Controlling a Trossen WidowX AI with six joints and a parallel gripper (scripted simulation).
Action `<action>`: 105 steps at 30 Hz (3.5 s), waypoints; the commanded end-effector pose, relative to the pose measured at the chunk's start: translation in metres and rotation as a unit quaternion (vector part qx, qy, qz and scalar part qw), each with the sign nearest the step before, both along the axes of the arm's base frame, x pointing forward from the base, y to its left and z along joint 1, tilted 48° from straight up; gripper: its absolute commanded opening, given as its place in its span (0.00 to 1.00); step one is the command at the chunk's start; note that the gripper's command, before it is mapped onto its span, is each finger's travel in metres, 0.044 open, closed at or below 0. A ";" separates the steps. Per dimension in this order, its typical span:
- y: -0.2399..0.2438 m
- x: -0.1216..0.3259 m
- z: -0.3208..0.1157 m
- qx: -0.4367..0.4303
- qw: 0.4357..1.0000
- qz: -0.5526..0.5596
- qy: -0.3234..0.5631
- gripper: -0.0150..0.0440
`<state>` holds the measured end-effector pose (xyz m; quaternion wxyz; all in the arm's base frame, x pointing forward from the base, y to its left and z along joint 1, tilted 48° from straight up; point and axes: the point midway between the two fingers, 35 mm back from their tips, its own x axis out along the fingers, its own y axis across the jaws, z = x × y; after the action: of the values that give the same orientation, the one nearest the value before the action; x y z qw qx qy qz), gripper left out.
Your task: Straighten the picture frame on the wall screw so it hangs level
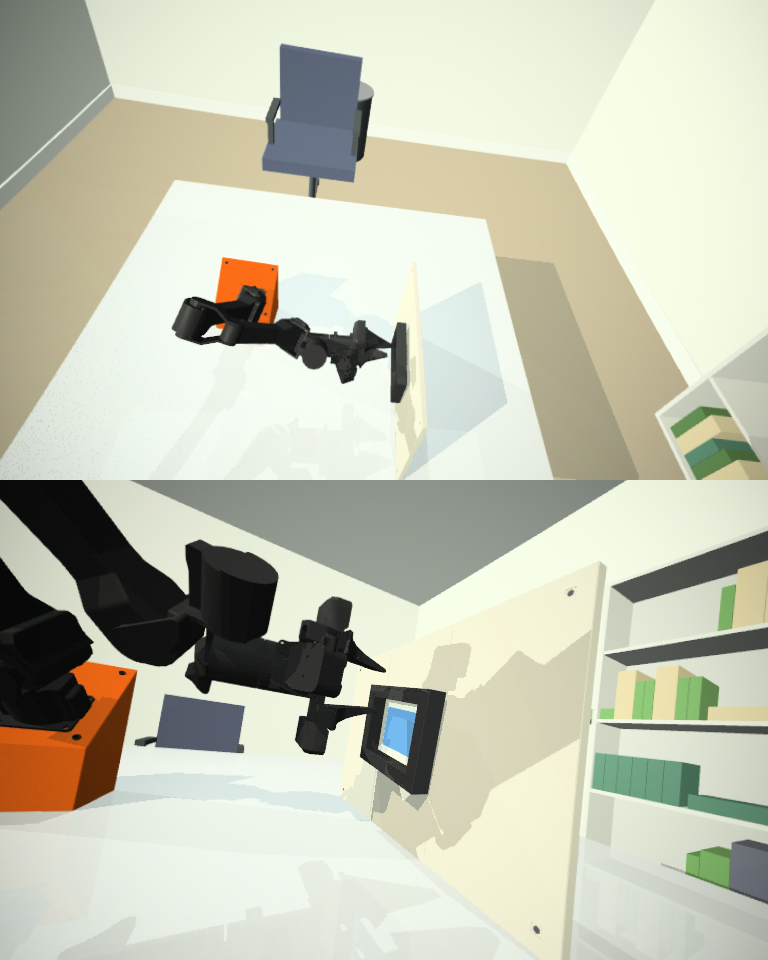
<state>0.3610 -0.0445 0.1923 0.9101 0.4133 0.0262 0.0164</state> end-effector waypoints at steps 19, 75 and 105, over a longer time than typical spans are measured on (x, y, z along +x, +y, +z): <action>0.001 0.035 0.001 0.001 1.000 -0.002 -0.002 0.69; 0.001 0.036 0.001 0.001 1.000 -0.002 -0.002 0.27; 0.006 0.035 0.005 0.002 1.000 -0.002 -0.002 0.25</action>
<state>0.3960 -0.0419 0.1943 0.9104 0.4129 0.0246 0.0102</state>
